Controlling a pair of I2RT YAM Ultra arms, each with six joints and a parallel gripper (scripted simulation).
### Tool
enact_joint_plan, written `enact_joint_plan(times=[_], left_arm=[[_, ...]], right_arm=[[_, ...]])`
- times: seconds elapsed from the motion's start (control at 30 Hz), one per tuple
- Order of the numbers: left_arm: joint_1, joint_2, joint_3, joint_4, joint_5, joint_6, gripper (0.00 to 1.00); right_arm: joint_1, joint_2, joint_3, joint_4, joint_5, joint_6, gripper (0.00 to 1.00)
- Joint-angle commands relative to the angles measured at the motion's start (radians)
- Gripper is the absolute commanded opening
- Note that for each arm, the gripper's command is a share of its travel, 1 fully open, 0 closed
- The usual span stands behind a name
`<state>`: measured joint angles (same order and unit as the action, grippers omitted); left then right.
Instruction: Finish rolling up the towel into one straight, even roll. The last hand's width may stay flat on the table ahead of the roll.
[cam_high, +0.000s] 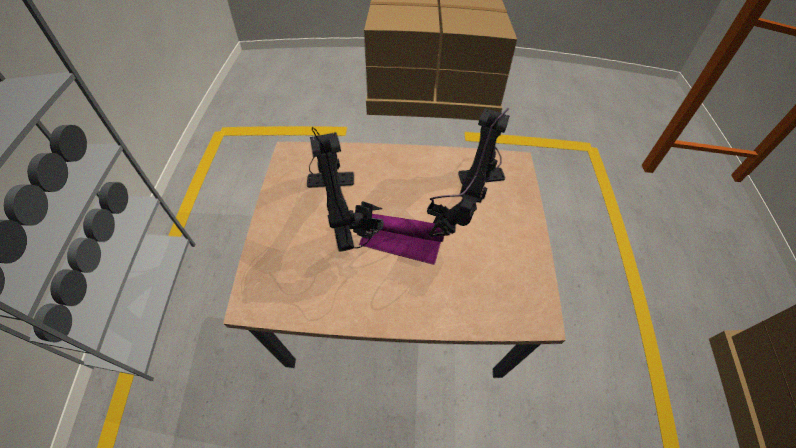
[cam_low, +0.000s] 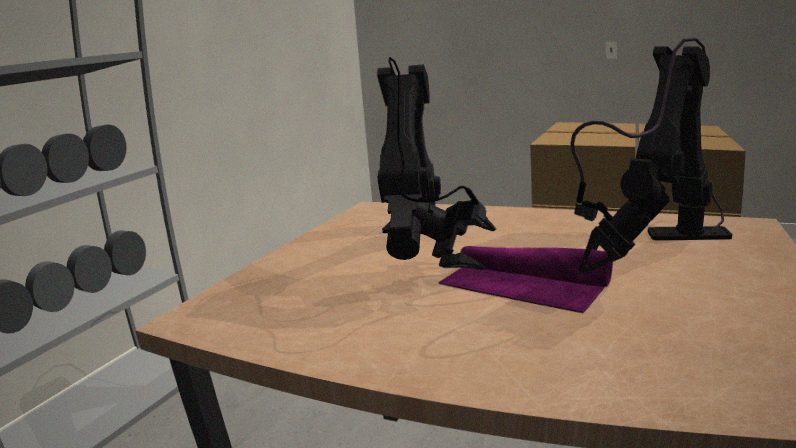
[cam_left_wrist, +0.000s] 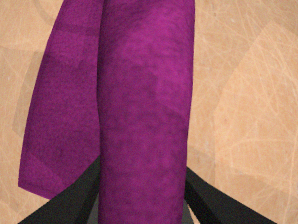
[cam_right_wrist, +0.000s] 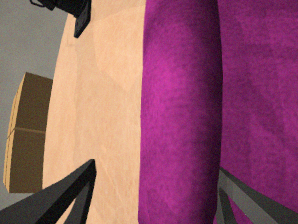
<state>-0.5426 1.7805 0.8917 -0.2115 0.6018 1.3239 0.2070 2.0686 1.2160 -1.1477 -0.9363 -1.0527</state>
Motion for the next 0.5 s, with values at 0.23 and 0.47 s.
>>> enact_joint_plan(times=[0.23,0.47], left_arm=[[0.002,0.060,0.138,-0.170,0.033,-0.018,0.36],[0.015,0.146,0.298,-0.397,0.067,-0.031,0.36]], right_arm=[[-0.113,0.012,0.147,-0.223,0.049,-0.153,0.85],[-0.154,0.033,0.216,-0.320,0.073,-0.215,0.85]])
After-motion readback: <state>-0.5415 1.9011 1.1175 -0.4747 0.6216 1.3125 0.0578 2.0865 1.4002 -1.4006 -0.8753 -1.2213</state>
